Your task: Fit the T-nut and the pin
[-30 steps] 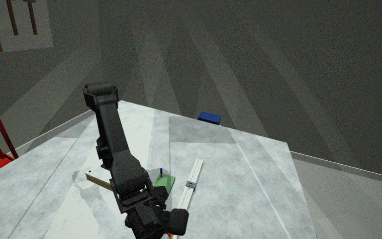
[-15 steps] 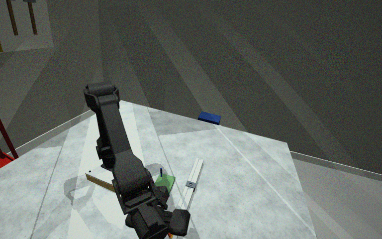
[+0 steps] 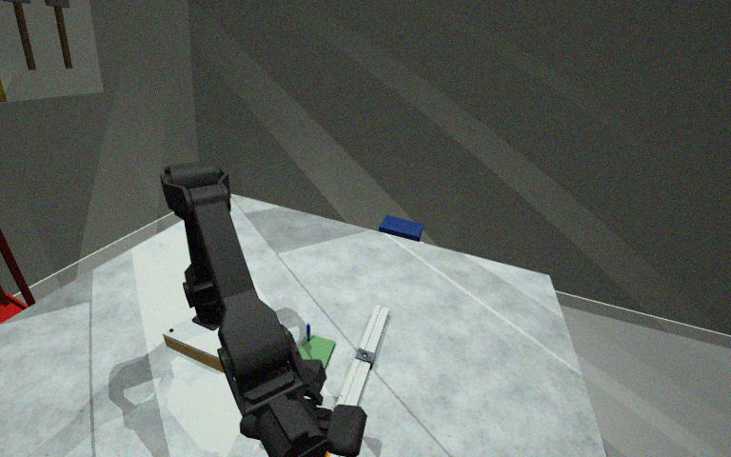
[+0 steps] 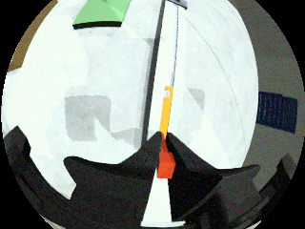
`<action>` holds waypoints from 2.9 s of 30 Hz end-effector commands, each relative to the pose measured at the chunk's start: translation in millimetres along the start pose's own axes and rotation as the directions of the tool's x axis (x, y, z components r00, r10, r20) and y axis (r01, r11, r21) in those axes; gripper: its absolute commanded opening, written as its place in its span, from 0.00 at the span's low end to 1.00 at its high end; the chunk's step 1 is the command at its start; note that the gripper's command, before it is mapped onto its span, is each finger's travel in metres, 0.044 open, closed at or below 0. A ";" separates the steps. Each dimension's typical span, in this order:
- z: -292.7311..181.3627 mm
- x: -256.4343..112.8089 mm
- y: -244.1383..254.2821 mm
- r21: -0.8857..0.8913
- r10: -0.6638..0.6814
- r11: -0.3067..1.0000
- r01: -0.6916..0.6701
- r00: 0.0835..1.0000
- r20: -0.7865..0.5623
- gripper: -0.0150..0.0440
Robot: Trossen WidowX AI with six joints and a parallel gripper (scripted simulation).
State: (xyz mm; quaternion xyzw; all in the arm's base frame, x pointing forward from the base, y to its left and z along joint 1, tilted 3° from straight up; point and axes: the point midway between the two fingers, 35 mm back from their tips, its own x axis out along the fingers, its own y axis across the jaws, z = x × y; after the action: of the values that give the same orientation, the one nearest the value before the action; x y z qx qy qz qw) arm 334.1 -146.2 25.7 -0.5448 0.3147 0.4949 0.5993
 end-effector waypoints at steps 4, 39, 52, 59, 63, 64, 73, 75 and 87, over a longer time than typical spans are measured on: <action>-2.3 -1.9 -4.0 0.006 0.012 1.000 -0.012 1.000 -0.009 0.00; -2.2 -1.8 -7.9 0.022 0.081 0.996 -0.081 0.997 -0.010 0.00; -2.2 -1.6 -9.6 0.029 0.108 0.994 -0.107 0.994 -0.009 0.00; -2.3 -1.4 -10.4 0.032 0.122 0.992 -0.121 0.993 -0.009 0.00; -2.3 -1.3 -10.9 0.034 0.130 0.991 -0.129 0.992 -0.008 0.00; -2.3 -1.3 -11.1 0.035 0.132 0.991 -0.131 0.991 -0.008 0.00; -2.3 -1.1 -12.2 0.039 0.149 0.988 -0.149 0.989 -0.008 0.00; -2.4 -1.1 -12.4 0.040 0.153 0.987 -0.153 0.988 -0.008 0.00; -2.4 -0.8 -13.9 0.046 0.176 0.983 -0.176 0.984 -0.007 0.00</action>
State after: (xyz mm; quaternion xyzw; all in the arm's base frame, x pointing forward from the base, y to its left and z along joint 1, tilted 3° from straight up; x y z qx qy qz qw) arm 344.5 -145.4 28.5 -0.5032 0.3713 0.5382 0.5651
